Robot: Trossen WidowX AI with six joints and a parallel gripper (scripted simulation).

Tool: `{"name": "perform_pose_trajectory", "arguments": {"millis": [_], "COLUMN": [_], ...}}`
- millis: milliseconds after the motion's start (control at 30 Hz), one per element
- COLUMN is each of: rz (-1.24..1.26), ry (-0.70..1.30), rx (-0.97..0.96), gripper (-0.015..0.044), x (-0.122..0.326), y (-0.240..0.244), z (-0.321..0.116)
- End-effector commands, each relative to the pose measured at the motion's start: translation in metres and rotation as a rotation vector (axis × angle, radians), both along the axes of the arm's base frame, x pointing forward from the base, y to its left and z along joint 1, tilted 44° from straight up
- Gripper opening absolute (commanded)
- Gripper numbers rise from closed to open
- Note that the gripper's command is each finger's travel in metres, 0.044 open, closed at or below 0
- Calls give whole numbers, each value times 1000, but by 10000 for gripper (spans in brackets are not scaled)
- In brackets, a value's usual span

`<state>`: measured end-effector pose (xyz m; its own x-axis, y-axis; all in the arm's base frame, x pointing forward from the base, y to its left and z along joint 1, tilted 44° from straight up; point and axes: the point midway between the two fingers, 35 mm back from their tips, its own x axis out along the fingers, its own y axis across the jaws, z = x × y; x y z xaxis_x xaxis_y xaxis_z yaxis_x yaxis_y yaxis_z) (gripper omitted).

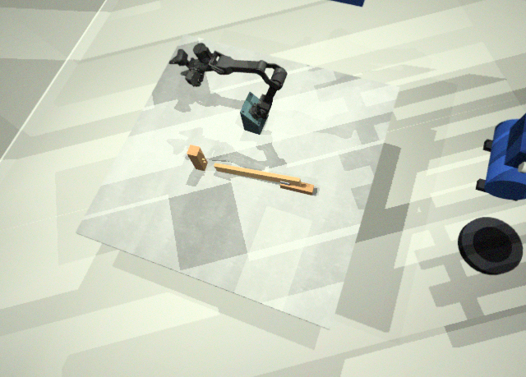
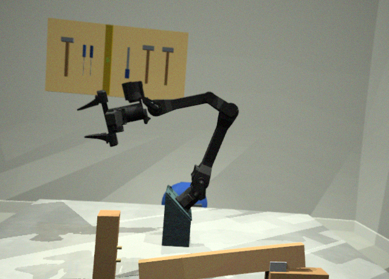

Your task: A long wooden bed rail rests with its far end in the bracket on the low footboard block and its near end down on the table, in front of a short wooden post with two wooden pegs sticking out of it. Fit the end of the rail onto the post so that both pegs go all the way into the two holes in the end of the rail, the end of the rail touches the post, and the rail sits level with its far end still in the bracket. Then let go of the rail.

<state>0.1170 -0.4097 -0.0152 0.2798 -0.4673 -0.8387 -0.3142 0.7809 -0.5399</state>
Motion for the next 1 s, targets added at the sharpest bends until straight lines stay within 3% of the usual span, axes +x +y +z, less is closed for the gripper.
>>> {"name": "perform_pose_trajectory", "arguments": {"millis": [0, 267, 500, 700, 967], "rz": [185, 596, 935, 1230, 1526], "ry": [-8, 2, 32, 88, 130], "rx": [70, 254, 420, 510, 799], "gripper": [440, 440, 440, 440, 440], "x": [54, 151, 201, 215, 196], "y": [29, 126, 229, 315, 419], "z": [-4, -13, -13, -7, -9]}}
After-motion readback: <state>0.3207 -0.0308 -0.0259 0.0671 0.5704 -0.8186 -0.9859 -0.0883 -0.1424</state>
